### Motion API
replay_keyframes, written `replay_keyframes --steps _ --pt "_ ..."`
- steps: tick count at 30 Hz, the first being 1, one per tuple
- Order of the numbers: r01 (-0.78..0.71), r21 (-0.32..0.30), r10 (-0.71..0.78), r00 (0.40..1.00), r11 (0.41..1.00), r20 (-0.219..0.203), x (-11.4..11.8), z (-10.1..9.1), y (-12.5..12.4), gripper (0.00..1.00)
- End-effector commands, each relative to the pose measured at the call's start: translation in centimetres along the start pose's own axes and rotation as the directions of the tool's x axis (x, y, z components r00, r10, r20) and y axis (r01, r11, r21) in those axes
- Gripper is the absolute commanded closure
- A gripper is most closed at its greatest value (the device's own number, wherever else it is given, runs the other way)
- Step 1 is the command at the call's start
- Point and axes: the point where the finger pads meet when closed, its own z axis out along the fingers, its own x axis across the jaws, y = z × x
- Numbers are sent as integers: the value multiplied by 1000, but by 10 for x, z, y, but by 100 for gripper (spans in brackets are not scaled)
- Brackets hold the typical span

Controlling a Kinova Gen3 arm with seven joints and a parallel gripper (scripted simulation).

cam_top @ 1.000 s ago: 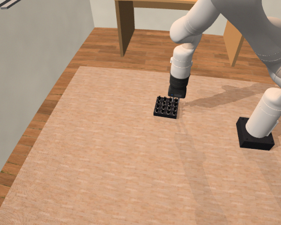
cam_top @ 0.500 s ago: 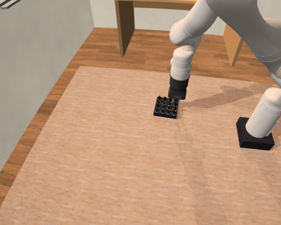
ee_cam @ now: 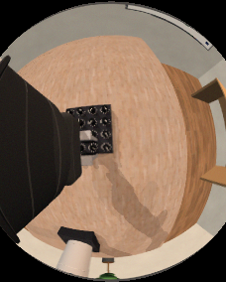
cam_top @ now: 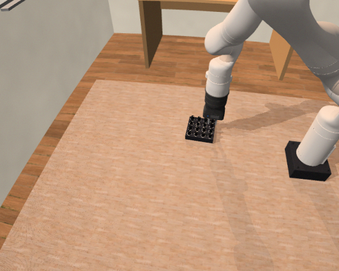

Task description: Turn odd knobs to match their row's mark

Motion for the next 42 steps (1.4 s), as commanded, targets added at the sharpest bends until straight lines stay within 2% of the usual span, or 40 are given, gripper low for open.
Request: replay_keyframes --steps 1,30,42 --pt "0 0 0 1000 1000 1 0 0 0 54" --pt "0 0 0 1000 1000 1 0 0 0 54" --pt "0 0 0 1000 1000 1 0 7 0 54"
